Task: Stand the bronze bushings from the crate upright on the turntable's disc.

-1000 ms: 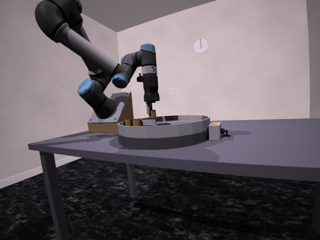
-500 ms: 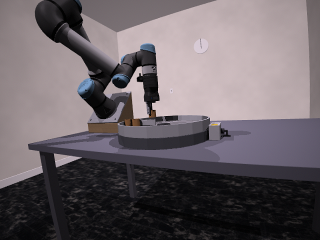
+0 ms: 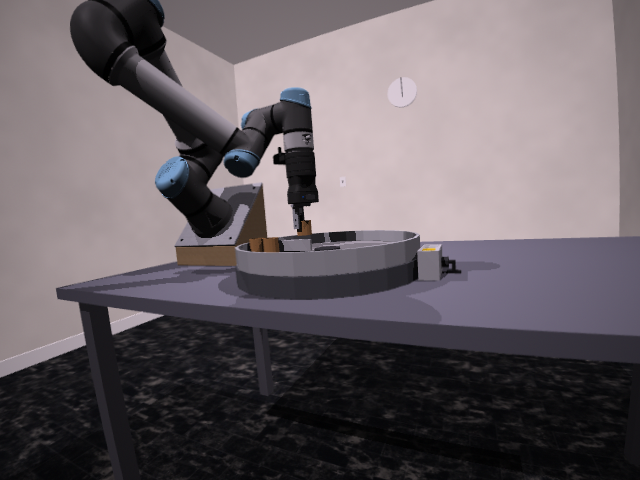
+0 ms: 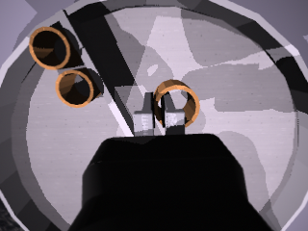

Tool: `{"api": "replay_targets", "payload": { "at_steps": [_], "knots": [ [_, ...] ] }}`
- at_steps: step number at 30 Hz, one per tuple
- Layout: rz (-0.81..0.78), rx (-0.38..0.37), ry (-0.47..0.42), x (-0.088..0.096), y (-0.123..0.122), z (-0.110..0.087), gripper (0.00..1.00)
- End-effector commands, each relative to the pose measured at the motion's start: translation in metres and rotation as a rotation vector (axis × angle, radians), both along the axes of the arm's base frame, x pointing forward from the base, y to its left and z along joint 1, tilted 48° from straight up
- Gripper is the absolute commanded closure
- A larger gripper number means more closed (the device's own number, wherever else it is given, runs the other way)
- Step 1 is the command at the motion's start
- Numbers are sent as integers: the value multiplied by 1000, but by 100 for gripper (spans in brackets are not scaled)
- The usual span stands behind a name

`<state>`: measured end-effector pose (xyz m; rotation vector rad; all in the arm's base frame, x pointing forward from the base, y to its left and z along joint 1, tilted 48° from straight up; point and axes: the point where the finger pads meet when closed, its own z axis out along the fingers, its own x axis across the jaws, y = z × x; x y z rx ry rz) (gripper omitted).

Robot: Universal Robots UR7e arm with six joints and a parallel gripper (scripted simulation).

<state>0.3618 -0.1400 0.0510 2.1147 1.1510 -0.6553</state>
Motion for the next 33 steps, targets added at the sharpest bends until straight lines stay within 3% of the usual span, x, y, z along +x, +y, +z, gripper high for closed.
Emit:
{"api": "replay_targets", "payload": {
  "at_steps": [1,33],
  "knots": [
    [-1,2,3,-1,0,-1,100],
    [-2,2,6,-3,-2,-4,100]
  ]
}}
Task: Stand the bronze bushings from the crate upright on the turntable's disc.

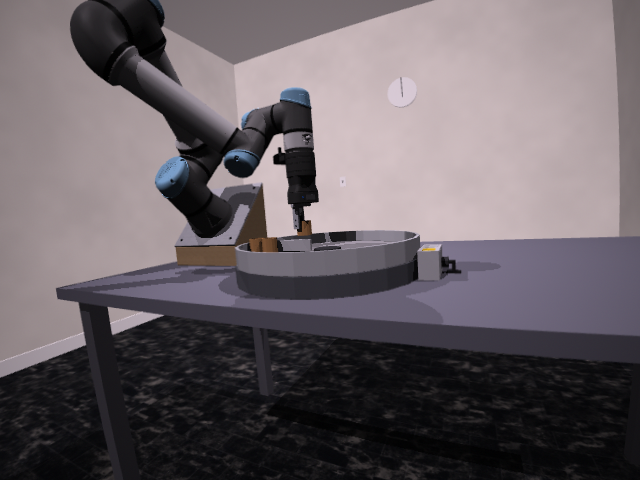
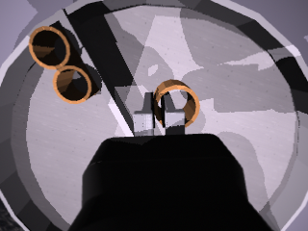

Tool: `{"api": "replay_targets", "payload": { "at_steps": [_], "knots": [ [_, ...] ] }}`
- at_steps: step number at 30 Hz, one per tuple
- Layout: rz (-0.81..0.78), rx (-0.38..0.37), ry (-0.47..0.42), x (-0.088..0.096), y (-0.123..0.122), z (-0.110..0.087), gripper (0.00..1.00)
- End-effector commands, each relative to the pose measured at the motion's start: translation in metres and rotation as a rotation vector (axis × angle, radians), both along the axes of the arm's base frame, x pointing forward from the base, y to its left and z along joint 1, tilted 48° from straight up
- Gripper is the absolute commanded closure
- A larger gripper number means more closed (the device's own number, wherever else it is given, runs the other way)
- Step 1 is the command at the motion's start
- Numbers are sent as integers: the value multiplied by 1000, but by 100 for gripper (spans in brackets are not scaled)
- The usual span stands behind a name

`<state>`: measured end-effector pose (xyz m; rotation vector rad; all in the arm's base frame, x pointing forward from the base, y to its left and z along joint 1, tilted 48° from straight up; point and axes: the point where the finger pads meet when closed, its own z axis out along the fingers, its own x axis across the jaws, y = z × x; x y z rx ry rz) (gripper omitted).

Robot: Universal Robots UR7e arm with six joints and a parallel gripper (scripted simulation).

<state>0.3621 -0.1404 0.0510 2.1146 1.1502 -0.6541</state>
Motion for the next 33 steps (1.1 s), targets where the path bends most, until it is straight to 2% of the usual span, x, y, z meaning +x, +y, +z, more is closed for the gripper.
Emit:
{"api": "replay_targets", "payload": {
  "at_steps": [1,18,33],
  "knots": [
    [-2,3,7,-3,-3,-5,100],
    [-1,3,7,-6,-19,-20,100],
    [0,2,5,-5,-20,-20,100]
  ]
}}
